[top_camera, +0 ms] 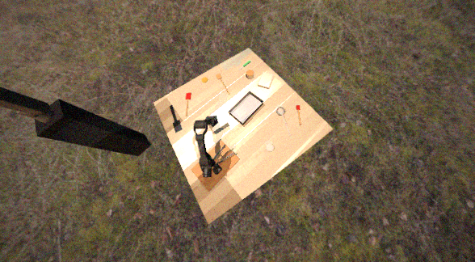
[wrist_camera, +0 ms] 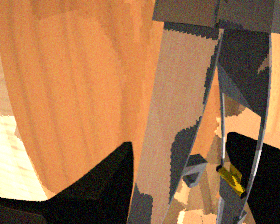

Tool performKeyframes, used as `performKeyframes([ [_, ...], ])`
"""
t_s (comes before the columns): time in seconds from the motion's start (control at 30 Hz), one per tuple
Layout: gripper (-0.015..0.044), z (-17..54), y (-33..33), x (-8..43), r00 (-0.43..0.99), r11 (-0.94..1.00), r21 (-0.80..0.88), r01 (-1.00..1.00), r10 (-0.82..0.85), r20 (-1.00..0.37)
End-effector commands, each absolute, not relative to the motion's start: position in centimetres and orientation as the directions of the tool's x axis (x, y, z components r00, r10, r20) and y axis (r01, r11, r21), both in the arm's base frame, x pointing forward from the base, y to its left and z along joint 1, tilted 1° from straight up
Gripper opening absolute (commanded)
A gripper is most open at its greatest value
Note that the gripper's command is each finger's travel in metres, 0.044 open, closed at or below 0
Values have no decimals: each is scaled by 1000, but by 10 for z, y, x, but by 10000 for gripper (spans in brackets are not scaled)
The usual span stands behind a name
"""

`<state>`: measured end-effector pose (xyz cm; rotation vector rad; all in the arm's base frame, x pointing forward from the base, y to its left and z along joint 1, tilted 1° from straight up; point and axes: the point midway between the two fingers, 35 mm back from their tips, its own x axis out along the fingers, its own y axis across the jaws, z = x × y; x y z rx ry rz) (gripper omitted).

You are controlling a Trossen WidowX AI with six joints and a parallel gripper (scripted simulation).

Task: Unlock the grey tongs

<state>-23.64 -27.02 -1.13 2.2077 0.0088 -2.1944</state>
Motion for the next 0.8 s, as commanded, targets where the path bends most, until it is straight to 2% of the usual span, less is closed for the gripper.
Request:
performKeyframes([
  [0.0,349,-11,-270,-237,6,-1000,17,24,-16,-1000],
  [0.13,440,-11,-270,-237,6,-1000,17,24,-16,-1000],
  [0.33,440,16,-239,-247,5,-1000,15,24,-15,-1000],
  [0.6,440,93,-128,-245,3,-1000,11,27,-11,-1000],
  [0.77,440,99,-118,-242,3,-1000,10,24,-10,-1000],
])
